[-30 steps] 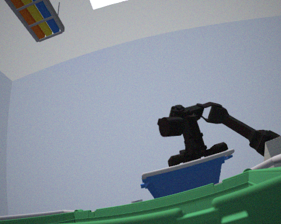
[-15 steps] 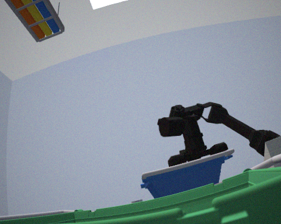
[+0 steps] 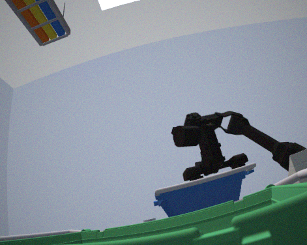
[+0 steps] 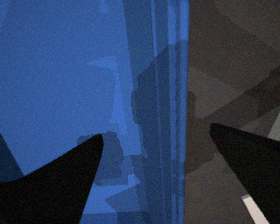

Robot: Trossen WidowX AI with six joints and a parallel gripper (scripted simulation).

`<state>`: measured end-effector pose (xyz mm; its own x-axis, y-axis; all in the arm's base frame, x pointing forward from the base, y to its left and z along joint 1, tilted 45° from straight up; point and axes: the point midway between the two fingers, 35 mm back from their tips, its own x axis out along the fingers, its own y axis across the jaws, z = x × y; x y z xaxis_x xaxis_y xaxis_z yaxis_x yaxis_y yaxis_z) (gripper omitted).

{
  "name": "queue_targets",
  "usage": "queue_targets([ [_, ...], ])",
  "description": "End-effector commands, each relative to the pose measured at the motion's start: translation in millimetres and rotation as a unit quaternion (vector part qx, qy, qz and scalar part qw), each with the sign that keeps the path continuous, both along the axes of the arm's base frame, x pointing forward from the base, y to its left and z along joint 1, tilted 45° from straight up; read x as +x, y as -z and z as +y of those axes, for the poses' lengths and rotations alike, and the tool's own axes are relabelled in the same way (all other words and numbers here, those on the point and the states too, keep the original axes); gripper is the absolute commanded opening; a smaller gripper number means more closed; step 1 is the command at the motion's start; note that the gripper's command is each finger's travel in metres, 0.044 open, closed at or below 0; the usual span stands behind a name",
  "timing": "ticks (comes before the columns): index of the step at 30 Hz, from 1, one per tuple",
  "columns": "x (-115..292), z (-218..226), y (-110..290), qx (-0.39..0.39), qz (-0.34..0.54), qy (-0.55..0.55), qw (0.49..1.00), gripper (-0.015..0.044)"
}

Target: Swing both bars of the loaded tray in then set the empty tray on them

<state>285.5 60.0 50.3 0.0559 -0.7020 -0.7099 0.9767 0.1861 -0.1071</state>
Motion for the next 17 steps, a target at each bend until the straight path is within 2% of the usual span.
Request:
queue_targets([
  [1,2,15,-13,0.006,-0.004,-0.011,1.0,0.044],
  [13,-7,68,-69,0.017,0.004,-0.058,0.998,0.044],
  [17,-9,68,-68,0.016,0.005,-0.062,0.998,0.044],
])
